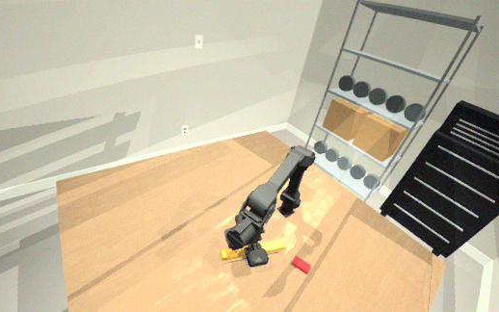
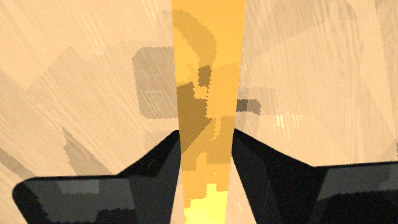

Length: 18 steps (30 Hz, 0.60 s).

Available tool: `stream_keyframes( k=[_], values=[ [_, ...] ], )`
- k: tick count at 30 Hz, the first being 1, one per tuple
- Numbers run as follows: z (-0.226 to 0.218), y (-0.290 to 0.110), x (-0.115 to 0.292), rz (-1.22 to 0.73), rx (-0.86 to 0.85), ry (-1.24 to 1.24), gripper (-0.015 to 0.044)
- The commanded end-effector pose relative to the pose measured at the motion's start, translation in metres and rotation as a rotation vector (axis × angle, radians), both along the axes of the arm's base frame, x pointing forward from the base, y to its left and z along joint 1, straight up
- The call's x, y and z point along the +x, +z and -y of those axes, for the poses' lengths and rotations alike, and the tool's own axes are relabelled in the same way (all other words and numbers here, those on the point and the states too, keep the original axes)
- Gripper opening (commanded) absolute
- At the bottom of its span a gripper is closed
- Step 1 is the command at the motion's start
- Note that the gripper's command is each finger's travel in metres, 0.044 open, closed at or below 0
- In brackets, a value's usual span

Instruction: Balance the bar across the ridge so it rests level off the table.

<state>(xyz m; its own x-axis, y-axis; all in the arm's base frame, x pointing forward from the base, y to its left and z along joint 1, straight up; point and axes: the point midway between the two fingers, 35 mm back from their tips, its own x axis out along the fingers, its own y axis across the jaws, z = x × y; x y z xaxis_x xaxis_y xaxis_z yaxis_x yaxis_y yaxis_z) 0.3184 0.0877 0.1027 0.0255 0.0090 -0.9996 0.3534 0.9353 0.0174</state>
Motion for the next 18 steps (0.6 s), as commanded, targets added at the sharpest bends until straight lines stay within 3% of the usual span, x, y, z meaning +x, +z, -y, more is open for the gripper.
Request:
stream_keyframes(
  k=[1, 18],
  values=[
    [0.0001, -0.0002, 0.0006, 0.003, -0.001, -0.003, 0.0],
    [0.0001, -0.0016, 0.0006, 0.003, -0.001, -0.003, 0.0]
  ],
)
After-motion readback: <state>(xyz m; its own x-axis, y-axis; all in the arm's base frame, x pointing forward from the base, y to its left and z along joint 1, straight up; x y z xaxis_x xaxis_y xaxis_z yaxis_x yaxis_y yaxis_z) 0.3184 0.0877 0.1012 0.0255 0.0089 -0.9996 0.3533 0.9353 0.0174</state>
